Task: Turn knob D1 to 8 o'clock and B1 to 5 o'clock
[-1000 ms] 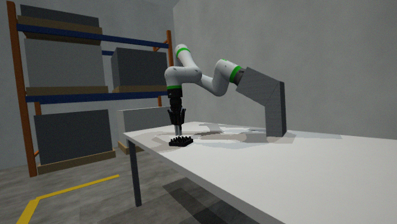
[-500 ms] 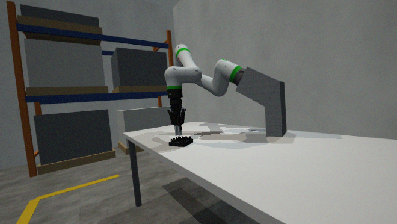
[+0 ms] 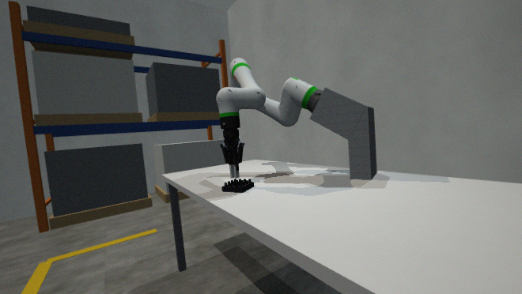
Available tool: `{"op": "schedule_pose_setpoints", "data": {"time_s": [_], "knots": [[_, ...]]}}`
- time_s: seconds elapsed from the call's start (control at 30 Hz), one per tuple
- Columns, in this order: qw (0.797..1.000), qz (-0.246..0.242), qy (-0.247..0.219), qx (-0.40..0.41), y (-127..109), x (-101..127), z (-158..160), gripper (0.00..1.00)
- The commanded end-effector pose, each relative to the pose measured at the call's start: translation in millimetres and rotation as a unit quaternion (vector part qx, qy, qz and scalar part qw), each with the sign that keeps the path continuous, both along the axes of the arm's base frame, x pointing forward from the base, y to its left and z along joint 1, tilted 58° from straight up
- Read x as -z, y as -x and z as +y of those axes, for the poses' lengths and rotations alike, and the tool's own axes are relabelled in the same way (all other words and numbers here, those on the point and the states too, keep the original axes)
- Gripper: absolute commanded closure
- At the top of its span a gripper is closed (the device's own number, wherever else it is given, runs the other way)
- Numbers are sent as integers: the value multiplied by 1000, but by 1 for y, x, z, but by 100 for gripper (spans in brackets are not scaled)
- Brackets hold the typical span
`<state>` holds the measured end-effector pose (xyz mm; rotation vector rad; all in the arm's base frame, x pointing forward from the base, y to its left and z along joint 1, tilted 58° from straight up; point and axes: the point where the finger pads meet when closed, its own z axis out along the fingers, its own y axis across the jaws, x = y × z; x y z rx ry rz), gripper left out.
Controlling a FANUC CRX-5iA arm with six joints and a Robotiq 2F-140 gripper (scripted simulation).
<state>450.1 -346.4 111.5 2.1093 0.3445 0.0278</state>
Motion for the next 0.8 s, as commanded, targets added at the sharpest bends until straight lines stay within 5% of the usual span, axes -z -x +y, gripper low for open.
{"op": "schedule_pose_setpoints", "data": {"time_s": [0.0,0.77], "knots": [[1000,0,0,0,0,0,0,88],[1000,0,0,0,-1,2,-3,88]]}}
